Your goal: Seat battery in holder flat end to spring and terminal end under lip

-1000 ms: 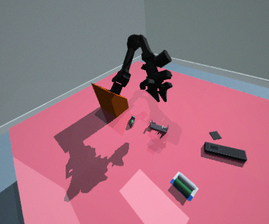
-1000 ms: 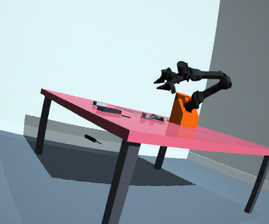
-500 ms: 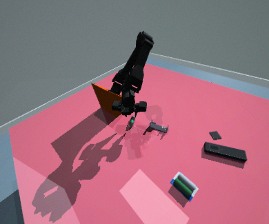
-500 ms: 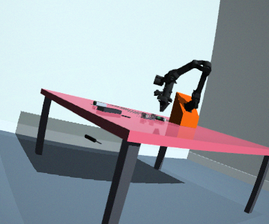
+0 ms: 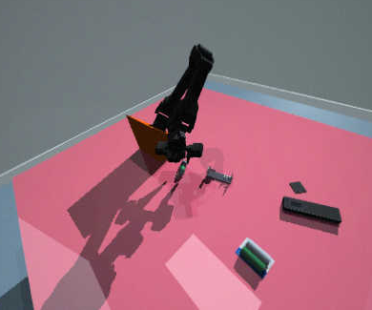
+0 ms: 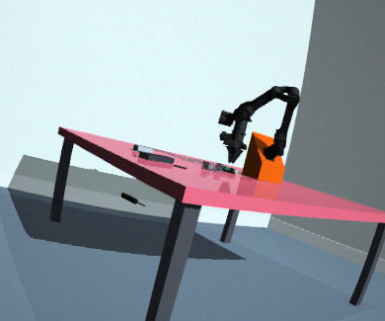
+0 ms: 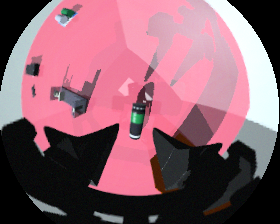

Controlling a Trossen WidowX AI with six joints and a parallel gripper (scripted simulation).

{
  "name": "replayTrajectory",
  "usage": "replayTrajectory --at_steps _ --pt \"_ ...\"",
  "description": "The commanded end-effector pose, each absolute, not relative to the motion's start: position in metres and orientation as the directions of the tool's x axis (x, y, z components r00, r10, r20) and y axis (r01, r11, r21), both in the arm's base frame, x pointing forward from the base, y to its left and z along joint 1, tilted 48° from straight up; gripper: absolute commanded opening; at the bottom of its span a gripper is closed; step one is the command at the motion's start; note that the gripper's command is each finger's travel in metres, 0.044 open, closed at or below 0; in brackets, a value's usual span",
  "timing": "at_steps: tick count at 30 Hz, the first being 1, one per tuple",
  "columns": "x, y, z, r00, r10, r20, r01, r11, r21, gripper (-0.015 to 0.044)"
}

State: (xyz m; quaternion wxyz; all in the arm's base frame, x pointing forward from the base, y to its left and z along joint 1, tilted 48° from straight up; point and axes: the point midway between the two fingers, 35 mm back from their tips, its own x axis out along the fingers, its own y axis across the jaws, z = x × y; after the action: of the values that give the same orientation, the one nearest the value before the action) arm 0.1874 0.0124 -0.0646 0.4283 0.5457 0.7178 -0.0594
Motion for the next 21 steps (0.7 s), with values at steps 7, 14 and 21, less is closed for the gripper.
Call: replayTrajectory --at_steps 7,14,21 --pt "0.185 0.025 -0.075 -0.041 0.736 -0.675 0.838 0.393 0.378 0.0245" --pt "0.185 0.033 -0.082 -0.041 0.737 -0.674 0.838 0.393 0.379 0.0245" --pt "0.183 0.042 -0.089 -0.042 0.739 -0.672 0.838 0.392 0.379 0.0245"
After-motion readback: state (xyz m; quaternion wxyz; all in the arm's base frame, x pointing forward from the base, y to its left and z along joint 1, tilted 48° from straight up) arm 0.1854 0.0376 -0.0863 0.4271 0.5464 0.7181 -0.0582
